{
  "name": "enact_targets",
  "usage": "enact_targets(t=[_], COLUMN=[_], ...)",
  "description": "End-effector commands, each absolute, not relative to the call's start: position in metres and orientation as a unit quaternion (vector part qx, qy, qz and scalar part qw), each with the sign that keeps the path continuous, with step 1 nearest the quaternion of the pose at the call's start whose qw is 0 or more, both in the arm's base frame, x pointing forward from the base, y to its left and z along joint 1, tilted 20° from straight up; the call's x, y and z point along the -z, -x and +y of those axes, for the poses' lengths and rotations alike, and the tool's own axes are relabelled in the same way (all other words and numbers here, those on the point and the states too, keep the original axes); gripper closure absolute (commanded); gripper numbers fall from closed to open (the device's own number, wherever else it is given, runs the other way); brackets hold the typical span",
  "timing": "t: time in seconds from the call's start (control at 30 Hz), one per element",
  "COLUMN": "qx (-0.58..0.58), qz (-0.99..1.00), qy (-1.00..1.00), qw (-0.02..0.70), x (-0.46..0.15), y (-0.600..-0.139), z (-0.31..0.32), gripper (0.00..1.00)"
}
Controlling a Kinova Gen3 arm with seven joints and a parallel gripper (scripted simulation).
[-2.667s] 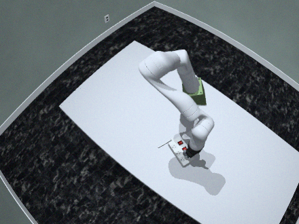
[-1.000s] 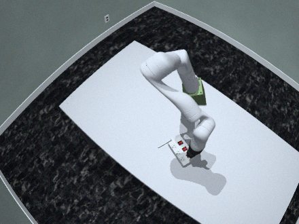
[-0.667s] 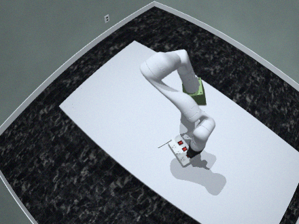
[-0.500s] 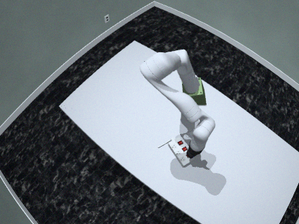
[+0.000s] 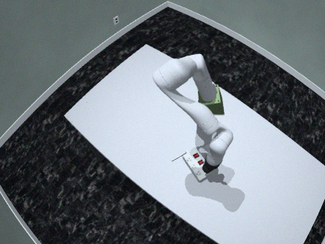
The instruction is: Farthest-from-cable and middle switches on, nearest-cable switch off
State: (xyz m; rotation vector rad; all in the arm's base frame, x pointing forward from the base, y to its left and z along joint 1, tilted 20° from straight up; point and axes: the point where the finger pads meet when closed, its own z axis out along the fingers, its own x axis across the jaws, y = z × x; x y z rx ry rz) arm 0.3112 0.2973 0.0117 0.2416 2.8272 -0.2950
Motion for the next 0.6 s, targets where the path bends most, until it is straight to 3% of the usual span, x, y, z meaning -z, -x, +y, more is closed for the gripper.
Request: enact_targets(t=[0.0,0.57], qx=[0.103,0.103], qz=[0.981,0.981], qy=[-0.083,-0.083], qw=[0.143,0.143], x=[-0.008,0.01], y=[-0.311,-0.316], z=[0.296,0.292], gripper=[1.0,1.0])
